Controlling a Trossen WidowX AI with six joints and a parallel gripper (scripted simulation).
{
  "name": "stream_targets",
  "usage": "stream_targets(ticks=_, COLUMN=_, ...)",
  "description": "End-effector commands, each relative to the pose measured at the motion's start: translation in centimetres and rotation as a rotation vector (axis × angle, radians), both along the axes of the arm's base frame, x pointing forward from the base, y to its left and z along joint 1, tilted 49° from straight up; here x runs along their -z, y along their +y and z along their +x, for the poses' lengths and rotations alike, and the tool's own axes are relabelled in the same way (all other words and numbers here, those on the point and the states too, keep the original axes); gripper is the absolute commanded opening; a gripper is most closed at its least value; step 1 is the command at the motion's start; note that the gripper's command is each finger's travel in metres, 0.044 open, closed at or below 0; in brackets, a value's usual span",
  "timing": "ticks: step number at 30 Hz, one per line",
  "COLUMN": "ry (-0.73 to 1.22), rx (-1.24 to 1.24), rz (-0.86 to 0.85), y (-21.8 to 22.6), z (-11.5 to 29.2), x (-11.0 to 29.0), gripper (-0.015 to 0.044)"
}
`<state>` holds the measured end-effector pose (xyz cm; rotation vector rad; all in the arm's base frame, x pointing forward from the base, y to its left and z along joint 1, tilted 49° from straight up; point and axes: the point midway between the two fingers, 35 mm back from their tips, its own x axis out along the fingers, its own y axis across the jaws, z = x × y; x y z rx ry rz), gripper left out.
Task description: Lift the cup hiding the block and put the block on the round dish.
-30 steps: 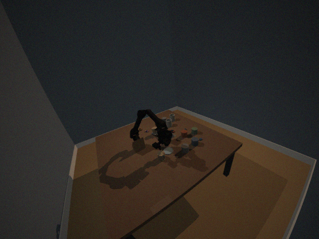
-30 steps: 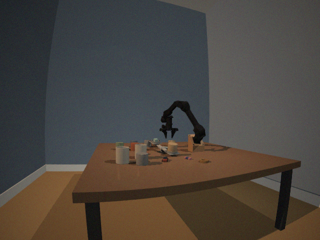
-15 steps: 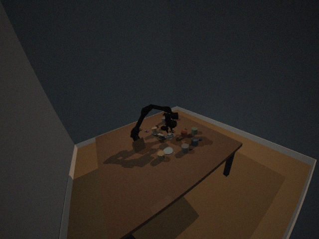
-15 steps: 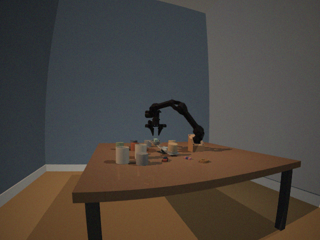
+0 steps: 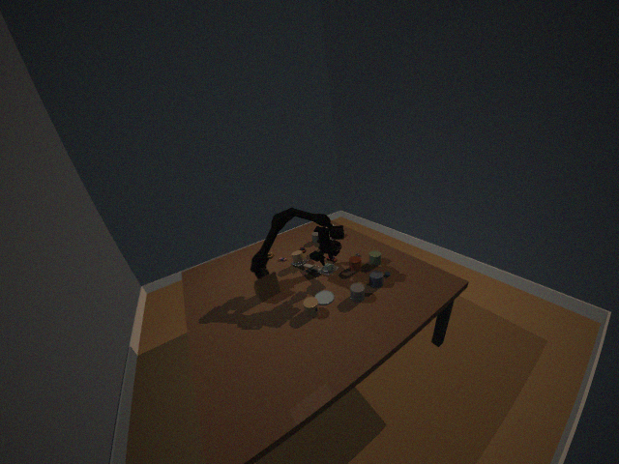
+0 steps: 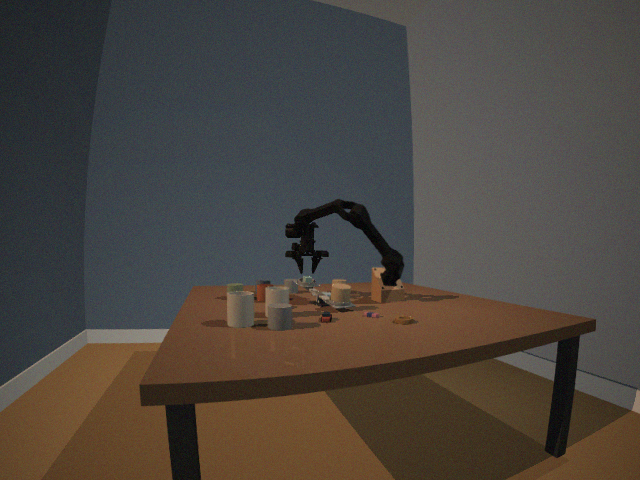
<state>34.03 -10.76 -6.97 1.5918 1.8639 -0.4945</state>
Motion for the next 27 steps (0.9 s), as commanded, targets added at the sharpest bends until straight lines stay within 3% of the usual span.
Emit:
stream_targets(ticks=1, ry=-0.001, rx=0.006, rz=0.003, y=0.5, z=0.0, x=0.3, gripper=0.026)
stream_targets(ticks=20, ry=-0.001, rx=0.006, rz=0.005, y=2.6, z=-0.2, x=2.2, gripper=0.026)
stream_targets(ticks=24, ry=-0.001, rx=0.006, rz=0.005, y=2.6, z=-0.2, x=2.2, gripper=0.0155)
stream_targets(ticks=27, ry=-0.001, rx=0.006, rz=0.005, y=2.6, z=-0.2, x=2.2, gripper=0.0135)
